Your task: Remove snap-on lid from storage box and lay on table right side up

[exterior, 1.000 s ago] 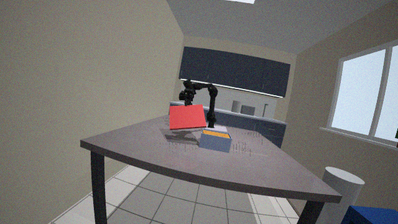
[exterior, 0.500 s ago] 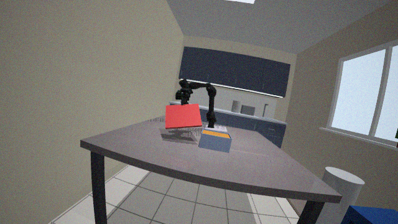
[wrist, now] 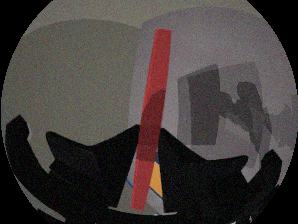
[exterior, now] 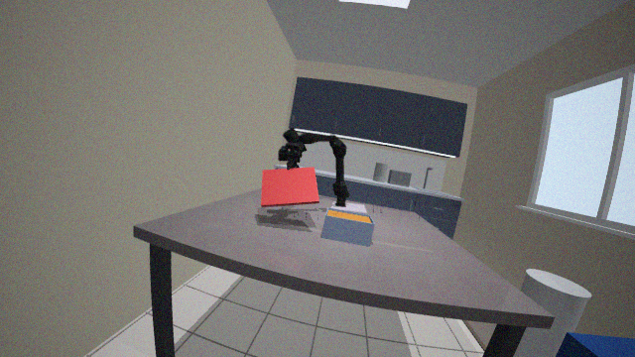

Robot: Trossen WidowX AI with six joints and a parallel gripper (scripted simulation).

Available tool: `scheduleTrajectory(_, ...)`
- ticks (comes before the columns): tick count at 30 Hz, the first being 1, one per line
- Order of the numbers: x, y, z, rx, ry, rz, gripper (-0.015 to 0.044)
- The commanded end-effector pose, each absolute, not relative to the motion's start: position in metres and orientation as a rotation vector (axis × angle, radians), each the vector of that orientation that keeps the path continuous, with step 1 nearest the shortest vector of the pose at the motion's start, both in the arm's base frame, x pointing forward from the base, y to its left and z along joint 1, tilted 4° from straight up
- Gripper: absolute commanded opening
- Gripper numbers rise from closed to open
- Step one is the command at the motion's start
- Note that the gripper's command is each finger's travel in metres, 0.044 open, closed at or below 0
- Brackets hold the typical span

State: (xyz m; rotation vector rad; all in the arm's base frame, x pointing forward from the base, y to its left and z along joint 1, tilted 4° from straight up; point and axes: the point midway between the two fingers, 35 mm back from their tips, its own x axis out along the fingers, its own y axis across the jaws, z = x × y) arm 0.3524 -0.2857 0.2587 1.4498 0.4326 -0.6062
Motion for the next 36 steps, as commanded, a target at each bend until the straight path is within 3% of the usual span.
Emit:
scheduleTrajectory(1,0.352,-0.296,0.265,1.444,0.425,-0.593,0.0)
scheduleTrajectory(36,0.346,-0.346,0.266,1.439,0.424,-0.594,0.0)
